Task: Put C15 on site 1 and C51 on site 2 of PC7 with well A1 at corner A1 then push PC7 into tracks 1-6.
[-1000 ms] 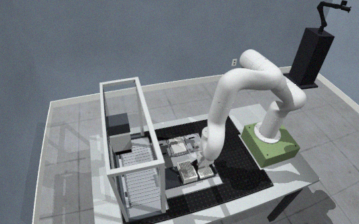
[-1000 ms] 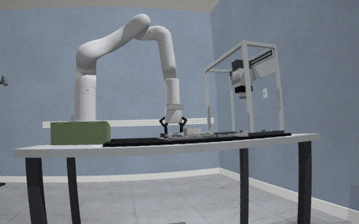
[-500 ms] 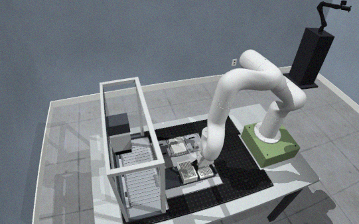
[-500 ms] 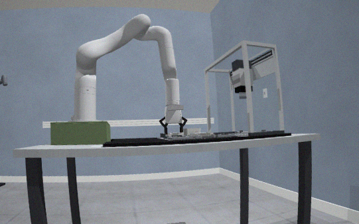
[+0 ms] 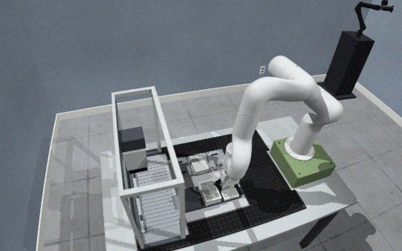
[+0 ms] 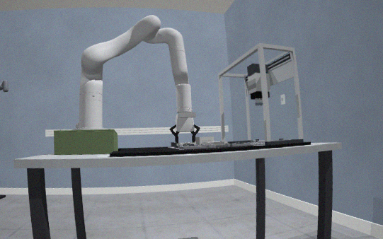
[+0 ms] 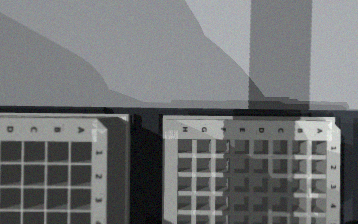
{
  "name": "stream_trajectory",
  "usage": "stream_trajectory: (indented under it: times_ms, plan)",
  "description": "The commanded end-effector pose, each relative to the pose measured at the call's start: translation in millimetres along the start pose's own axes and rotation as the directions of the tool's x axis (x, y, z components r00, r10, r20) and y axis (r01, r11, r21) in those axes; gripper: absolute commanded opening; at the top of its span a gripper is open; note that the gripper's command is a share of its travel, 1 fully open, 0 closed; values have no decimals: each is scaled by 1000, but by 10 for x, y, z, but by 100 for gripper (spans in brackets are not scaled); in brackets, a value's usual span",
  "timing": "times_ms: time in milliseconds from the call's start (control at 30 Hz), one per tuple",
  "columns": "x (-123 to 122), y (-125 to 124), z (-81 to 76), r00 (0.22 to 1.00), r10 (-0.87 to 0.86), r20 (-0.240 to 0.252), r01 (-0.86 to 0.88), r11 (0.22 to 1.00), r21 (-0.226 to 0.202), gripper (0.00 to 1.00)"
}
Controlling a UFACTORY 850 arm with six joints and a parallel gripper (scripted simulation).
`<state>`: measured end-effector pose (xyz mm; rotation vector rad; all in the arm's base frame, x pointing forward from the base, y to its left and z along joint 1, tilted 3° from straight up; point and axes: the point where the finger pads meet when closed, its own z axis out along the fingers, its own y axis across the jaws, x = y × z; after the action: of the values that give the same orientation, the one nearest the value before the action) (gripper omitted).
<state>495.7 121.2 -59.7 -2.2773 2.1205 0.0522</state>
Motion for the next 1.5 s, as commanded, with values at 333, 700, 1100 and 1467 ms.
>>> stream_trajectory:
  times_ms: [333, 700, 1100, 1467]
  plan:
    - [-1, -9, -6, 1000, 0, 0, 0, 1000, 2, 100]
    - [-1, -9, -6, 1000, 0, 0, 0, 1000, 2, 100]
    - [-1, -8, -189, 1000, 0, 0, 0, 1000, 2, 100]
    - [-1, -8, -339, 1000, 0, 0, 0, 1000, 2, 100]
